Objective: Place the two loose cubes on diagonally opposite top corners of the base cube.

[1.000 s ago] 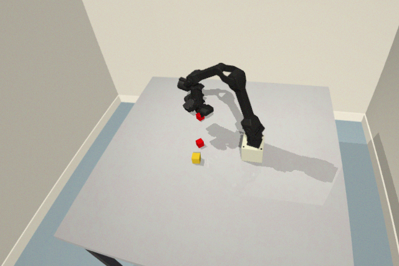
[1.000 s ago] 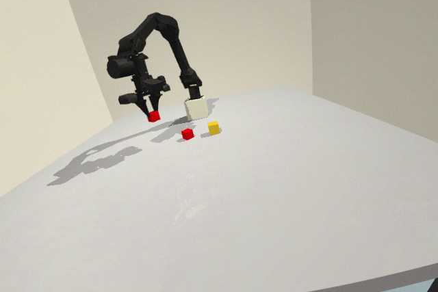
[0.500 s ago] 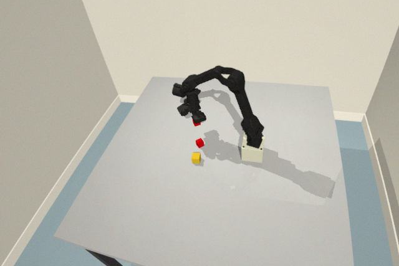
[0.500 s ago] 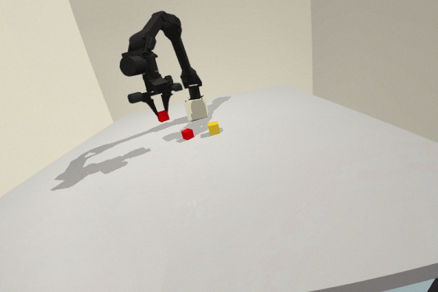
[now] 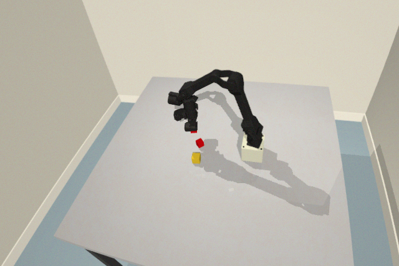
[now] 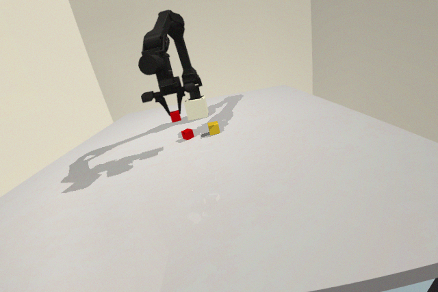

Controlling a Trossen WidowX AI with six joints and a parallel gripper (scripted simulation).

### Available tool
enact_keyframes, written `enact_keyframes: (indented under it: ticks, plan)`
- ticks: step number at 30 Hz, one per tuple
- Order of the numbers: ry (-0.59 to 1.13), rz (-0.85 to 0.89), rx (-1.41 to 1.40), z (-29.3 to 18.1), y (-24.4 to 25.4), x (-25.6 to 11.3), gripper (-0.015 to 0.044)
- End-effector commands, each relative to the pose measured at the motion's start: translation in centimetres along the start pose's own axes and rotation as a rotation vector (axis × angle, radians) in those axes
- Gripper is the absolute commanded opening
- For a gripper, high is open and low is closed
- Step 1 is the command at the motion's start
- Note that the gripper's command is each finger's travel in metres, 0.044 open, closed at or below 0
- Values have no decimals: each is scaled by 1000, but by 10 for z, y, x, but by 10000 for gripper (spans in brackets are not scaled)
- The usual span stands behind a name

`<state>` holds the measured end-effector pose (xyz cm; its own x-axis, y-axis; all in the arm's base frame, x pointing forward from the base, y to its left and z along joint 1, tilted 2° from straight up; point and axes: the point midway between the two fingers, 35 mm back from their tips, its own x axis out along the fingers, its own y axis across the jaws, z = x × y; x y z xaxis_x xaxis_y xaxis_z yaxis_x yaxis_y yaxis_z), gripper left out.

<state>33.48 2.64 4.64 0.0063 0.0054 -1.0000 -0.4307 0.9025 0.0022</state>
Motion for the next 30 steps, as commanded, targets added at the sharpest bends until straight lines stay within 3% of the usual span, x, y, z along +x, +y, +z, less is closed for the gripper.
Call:
enact_keyframes:
  ticks: [1,30]
  plan:
    - [0,7,110,2,15,3,105]
    - [7,16,839,6,106,18,105]
